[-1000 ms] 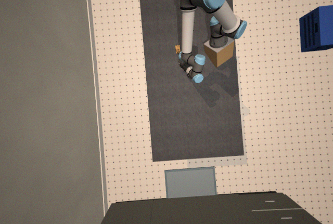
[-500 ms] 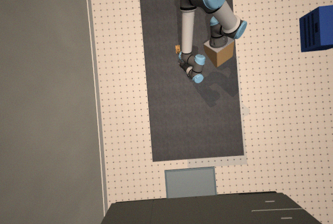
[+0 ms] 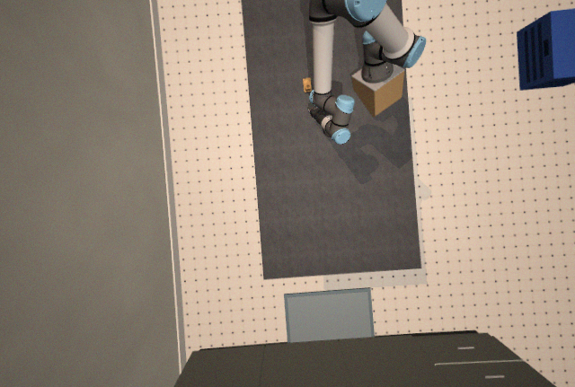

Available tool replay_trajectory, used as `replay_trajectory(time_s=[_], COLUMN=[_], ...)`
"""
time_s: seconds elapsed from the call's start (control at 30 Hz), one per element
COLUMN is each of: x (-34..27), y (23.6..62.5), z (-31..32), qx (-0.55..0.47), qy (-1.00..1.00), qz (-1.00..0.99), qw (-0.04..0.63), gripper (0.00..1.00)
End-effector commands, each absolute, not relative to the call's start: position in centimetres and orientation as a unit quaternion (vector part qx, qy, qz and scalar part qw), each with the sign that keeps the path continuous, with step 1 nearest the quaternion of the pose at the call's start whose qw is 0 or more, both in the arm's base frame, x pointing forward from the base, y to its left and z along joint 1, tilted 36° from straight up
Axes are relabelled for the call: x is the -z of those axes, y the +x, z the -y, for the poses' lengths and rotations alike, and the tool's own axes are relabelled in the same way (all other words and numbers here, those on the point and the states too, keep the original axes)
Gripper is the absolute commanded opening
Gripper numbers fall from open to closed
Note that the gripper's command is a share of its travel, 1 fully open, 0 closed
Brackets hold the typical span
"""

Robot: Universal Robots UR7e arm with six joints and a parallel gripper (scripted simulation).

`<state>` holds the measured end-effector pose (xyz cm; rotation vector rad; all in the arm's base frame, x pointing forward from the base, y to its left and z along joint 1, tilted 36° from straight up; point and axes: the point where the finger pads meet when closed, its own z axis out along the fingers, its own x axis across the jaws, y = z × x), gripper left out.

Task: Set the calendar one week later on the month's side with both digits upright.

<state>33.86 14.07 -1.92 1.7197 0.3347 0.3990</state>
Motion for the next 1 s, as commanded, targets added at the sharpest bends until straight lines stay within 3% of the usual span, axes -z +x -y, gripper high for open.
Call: replay_trajectory(time_s=[0.0,0.97], x=[2.5,6.0], y=[34.1,35.4], z=[-13.7,-11.6], qx=[-0.174,-0.174], qy=[0.749,0.749], qz=[-0.146,-0.146], qw=[0.623,0.623], gripper=[0.87,0.87])
